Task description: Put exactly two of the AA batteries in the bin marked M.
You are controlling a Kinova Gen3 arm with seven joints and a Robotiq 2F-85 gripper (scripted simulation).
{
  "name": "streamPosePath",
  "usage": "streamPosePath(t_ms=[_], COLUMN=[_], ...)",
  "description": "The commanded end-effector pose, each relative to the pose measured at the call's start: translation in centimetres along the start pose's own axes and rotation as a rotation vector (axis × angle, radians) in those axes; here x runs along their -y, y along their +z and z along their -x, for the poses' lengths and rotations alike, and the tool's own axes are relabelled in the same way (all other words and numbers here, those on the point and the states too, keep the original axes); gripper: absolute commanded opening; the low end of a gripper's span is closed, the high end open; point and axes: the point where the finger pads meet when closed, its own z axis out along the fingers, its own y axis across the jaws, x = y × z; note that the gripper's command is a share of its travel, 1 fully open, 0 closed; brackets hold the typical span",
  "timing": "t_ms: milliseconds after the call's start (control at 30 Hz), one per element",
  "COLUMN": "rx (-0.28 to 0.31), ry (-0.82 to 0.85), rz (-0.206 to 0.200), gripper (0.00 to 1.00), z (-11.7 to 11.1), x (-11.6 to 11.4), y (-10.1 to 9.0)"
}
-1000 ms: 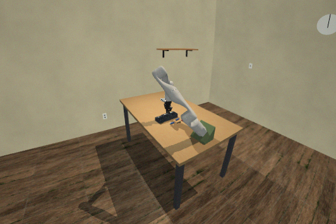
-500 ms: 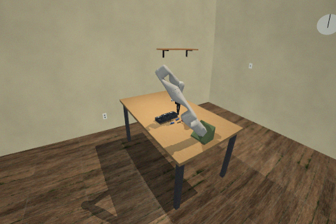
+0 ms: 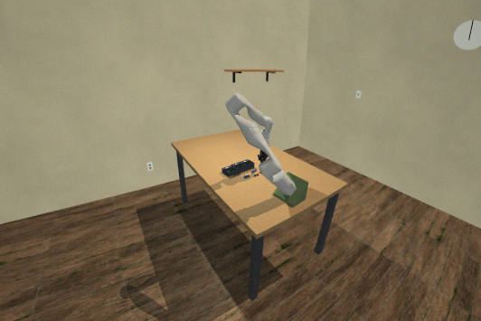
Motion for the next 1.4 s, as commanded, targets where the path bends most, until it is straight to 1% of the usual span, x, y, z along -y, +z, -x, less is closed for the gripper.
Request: streamPosePath(t_ms=[0, 1033, 1133, 1200, 1367], rx=[0.003, 0.002, 0.003, 0.003, 0.003], ry=[0.000, 0.000, 0.000, 0.000, 0.000], rz=[-0.002, -0.002, -0.002, -0.002, -0.002], gripper=[0.29, 0.29, 0.29, 0.29, 0.29], z=[0.0, -0.1, -0.1, -0.1, 0.0], x=[0.1, 0.0, 0.0, 0.0, 0.1], y=[0.1, 0.1, 1.3, 1.3, 3.3])
